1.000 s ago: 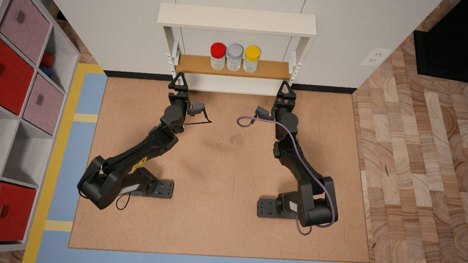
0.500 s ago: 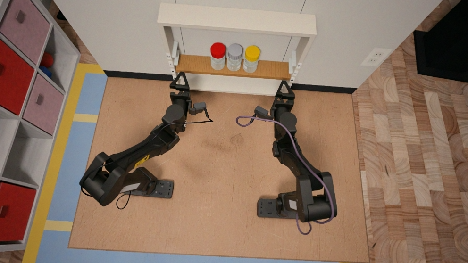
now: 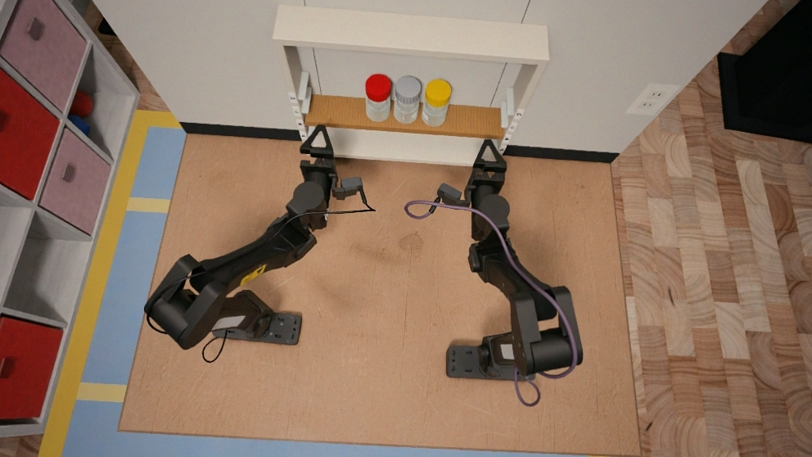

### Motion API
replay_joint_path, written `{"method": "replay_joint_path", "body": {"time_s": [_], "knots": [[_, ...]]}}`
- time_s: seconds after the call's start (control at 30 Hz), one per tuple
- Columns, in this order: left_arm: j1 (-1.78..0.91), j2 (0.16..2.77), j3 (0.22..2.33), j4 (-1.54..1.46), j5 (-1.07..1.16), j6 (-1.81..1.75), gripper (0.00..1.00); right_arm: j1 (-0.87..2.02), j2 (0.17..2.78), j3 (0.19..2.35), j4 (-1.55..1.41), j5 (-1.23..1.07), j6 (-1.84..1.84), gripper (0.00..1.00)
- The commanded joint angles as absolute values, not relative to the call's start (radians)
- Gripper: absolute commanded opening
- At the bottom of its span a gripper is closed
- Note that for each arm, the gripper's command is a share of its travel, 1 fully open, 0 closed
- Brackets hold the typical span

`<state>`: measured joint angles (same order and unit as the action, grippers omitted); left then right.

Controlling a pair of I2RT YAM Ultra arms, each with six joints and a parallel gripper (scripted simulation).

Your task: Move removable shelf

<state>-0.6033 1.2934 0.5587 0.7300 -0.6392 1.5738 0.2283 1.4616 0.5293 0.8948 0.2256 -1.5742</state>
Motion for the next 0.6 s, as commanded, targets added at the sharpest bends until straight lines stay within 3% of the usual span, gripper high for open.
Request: {"method": "replay_joint_path", "body": {"time_s": [0.0, 0.57], "knots": [[-0.612, 1.304, 0.546, 0.756, -0.652, 1.570, 1.00, 0.240, 1.468, 0.529, 0.937, 0.241, -1.570, 1.00], [-0.628, 1.384, 0.533, 0.849, -0.668, 1.570, 1.00, 0.266, 1.548, 0.521, 1.025, 0.266, -1.570, 1.00]]}}
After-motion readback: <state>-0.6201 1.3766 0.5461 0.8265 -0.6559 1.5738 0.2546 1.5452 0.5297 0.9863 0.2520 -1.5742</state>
